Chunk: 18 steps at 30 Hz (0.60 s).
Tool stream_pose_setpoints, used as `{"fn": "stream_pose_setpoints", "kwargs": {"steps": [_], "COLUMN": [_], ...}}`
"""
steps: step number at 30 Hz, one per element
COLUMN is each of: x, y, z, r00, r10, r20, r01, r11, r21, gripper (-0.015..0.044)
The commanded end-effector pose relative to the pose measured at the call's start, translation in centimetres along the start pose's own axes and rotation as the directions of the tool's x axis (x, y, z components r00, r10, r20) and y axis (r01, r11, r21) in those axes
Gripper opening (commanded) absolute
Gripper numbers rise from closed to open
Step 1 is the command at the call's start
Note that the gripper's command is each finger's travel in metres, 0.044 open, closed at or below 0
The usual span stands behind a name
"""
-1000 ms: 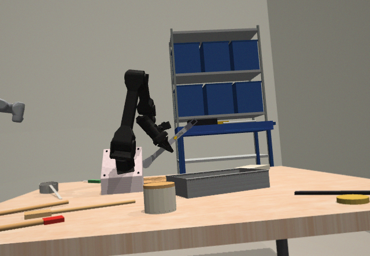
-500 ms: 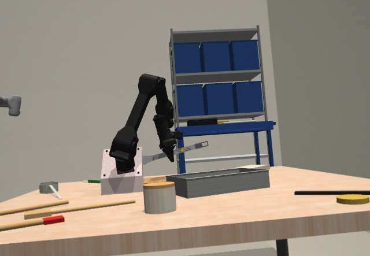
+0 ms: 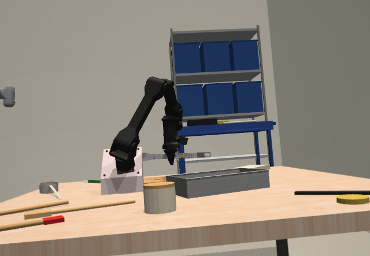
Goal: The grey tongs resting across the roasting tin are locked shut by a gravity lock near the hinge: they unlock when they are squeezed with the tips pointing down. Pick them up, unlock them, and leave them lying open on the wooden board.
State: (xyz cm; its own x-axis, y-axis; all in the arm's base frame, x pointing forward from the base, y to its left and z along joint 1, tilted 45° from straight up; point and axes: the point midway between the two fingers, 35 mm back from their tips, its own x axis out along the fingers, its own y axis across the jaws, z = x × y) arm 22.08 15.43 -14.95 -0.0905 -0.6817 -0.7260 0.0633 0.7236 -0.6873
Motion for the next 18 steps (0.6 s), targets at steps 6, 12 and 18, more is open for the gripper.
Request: {"fn": "stream_pose_setpoints", "kwargs": {"steps": [6,12,18], "x": [0.7,1.7,2.7], "y": [0.2,0.2,0.1], "z": [0.1,0.2,0.2], "r00": [1.0,1.0,1.0], "r10": [0.004,0.003,0.002], "r20": [-0.002,-0.001,-0.001], "r01": [-0.004,-0.003,-0.002], "r11": [1.0,1.0,1.0], "r21": [-0.003,-0.003,-0.003], "gripper": [-0.015,-0.015,-0.015]}}
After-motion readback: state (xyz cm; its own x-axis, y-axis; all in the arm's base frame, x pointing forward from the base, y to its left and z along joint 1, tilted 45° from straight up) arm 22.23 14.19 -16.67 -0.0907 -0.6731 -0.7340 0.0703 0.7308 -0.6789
